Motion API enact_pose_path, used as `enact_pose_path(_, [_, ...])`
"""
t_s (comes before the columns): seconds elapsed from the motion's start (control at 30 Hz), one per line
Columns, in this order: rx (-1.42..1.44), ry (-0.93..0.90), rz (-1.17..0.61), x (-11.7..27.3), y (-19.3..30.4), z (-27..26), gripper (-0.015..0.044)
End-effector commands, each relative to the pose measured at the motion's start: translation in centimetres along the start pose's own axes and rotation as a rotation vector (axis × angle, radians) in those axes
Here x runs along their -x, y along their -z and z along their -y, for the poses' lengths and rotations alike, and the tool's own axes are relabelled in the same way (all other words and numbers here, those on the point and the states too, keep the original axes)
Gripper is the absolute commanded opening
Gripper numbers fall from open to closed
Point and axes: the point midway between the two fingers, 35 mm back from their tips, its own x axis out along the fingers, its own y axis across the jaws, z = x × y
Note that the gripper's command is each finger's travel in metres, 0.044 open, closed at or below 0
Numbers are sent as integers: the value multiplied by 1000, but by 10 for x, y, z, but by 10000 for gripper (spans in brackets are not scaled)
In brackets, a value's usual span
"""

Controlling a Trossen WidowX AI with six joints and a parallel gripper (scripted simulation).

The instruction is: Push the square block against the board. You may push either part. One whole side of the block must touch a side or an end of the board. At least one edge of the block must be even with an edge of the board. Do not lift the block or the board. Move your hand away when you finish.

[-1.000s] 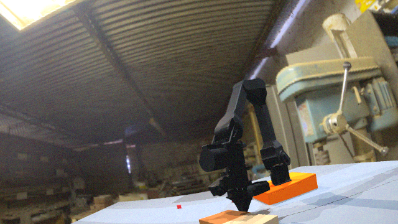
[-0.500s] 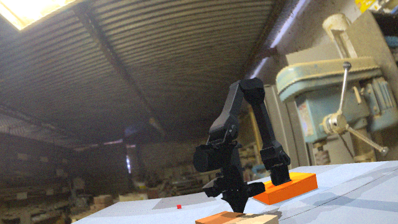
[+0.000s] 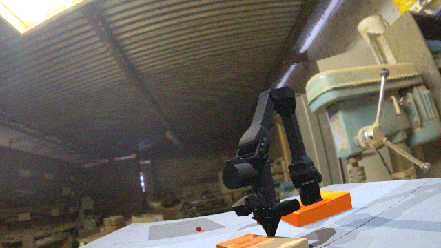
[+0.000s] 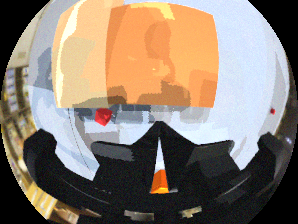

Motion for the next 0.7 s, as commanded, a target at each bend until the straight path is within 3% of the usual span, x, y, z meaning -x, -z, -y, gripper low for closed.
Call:
enact_pose_path(0.0, [-3, 2, -1, -1, 6, 0, 0])
enact_pose_path(0.43, [-3, 2, -3, -2, 27, 1, 0])
enact_pose_path(0.6, [-3, 2, -2, 50, 23, 0, 0])
enact_pose_path(0.67, [-3, 2, -2, 54, 23, 0, 0])
